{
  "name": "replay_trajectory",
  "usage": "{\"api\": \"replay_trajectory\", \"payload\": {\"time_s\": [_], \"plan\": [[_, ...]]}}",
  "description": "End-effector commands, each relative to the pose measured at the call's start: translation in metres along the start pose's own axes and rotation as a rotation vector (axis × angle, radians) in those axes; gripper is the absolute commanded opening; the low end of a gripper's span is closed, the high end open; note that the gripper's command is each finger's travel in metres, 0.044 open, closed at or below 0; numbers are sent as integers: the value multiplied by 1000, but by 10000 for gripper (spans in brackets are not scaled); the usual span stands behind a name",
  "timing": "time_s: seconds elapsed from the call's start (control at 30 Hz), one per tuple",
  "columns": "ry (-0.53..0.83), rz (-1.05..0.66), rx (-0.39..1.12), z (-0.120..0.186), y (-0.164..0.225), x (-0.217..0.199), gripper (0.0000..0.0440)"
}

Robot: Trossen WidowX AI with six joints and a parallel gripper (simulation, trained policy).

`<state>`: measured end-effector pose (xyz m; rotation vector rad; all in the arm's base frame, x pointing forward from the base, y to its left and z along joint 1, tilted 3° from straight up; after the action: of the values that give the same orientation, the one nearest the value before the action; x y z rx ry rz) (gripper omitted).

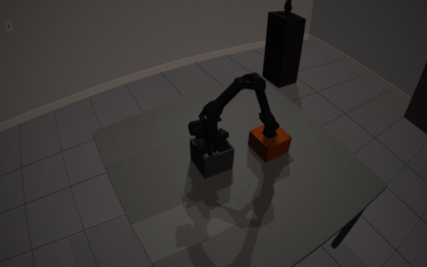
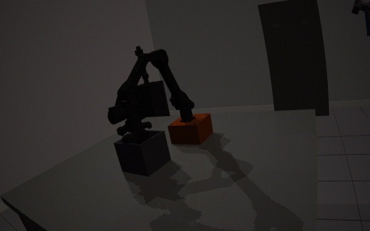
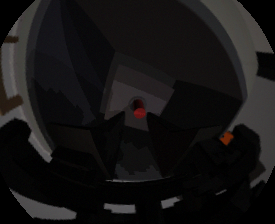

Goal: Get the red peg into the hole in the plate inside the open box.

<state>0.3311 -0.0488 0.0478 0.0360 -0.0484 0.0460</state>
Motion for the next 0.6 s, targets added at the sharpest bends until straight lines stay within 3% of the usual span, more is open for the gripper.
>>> {"api": "replay_trajectory", "payload": {"time_s": [0.0,0.57], "plan": [[2,-11,49,5,-2,2,156],[4,-47,192,28,-11,7,206]]}}
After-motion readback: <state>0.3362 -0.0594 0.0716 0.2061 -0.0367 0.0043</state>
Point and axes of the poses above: the point midway between the two fingers, 35 mm back from their tips, its own z axis back along the fingers, its own x axis across the jaws, y = z × x, the point moved 2 cm from there along z, back along the fingers, and after that the axes turned 13 degrees about -z, right-handed, at the moved point
